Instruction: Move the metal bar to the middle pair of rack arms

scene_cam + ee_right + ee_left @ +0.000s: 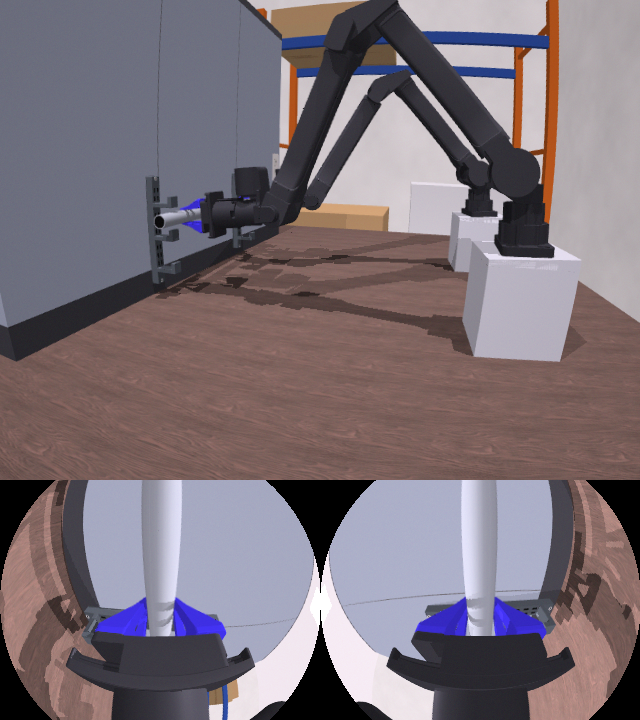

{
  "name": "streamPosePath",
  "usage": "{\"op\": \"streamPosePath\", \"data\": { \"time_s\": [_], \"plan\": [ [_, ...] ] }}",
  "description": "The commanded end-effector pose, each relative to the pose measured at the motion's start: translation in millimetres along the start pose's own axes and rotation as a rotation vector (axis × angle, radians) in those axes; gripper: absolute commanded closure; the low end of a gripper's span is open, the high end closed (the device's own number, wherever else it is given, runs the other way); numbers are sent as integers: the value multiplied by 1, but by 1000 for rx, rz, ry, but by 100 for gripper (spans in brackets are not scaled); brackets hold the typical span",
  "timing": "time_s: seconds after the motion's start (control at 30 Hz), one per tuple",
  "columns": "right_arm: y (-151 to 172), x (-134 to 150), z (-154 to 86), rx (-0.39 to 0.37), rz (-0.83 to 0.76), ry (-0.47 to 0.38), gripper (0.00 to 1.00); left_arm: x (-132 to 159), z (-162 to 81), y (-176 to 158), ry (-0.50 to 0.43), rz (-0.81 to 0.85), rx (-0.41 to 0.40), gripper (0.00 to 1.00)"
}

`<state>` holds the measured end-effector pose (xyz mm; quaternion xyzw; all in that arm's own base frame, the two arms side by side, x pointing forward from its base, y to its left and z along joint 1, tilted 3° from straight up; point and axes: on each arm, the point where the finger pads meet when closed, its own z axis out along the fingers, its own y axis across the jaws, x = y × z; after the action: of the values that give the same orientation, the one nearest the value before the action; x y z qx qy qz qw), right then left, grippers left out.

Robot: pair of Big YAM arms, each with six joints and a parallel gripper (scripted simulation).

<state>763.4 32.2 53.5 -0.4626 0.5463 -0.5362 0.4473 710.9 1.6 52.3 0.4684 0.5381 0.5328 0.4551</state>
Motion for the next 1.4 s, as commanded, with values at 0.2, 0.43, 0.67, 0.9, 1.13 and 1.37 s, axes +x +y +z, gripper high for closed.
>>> {"op": "streamPosePath", "data": {
  "time_s": [0.2, 0.43, 0.67, 0.9, 1.13, 1.37],
  "plan": [
    [-41, -7, 23, 79, 16, -5, 100, -16, 27, 53, -28, -18, -111, 100],
    [-42, -8, 23, 79, 16, -5, 100, -16, 34, 54, -28, -18, -111, 100],
    [-42, -8, 23, 79, 16, -5, 100, -16, 39, 54, -28, -18, -111, 100],
    [-43, -9, 22, 79, 16, -5, 100, -15, 42, 55, -28, -18, -111, 100],
    [-43, -10, 22, 79, 16, -5, 100, -14, 45, 56, -28, -18, -111, 100],
    [-44, -11, 21, 79, 16, -5, 100, -13, 46, 57, -28, -18, -111, 100]
  ]
}}
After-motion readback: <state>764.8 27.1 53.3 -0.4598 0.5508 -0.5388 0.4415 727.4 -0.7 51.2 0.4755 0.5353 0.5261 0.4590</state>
